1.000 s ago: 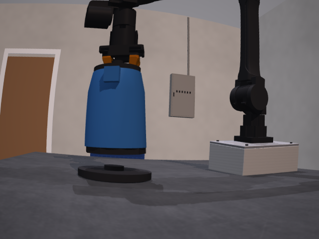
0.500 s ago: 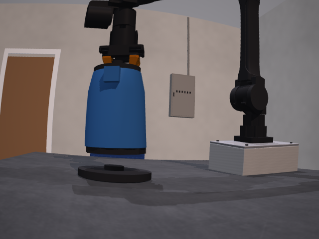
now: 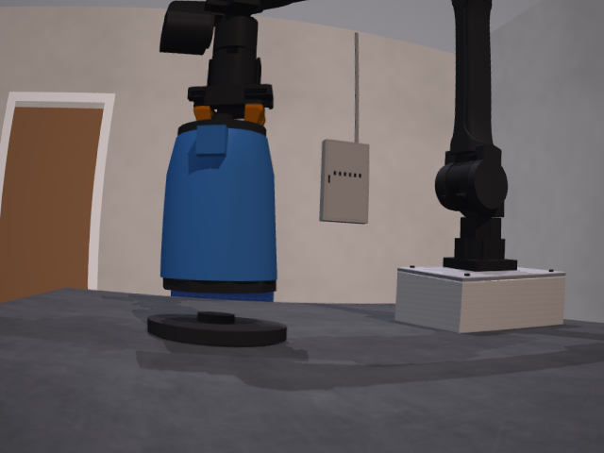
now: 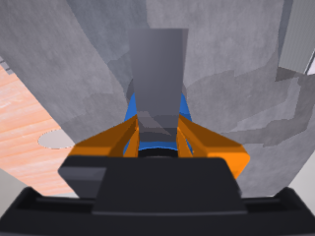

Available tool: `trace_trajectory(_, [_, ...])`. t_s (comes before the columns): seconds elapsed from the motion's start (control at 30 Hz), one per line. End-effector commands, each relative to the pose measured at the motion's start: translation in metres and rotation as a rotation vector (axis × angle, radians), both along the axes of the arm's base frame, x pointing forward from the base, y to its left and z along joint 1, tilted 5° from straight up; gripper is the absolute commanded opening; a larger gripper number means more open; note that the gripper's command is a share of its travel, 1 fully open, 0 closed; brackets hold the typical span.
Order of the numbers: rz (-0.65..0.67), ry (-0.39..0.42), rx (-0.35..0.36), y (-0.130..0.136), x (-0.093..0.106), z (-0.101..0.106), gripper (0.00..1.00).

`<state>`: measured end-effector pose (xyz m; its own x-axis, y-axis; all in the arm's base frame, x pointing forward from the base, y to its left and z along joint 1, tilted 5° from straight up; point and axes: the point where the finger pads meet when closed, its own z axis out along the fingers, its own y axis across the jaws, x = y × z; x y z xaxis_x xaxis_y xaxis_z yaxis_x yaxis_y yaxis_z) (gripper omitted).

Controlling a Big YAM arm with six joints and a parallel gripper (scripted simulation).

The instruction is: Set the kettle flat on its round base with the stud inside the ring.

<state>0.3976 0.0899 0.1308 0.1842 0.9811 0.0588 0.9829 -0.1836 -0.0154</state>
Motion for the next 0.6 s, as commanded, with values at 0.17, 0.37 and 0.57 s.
trace_trajectory(0.17, [-0.020,-0.111,0.028,0.0048,0.0294,0.0457,0.00])
trace_trajectory(0.37, [-0.021,-0.124,0.031,0.0052,0.0317,0.0449,0.00])
trace_trajectory(0.57, [-0.021,-0.122,0.030,0.0042,0.0290,0.0401,0.00])
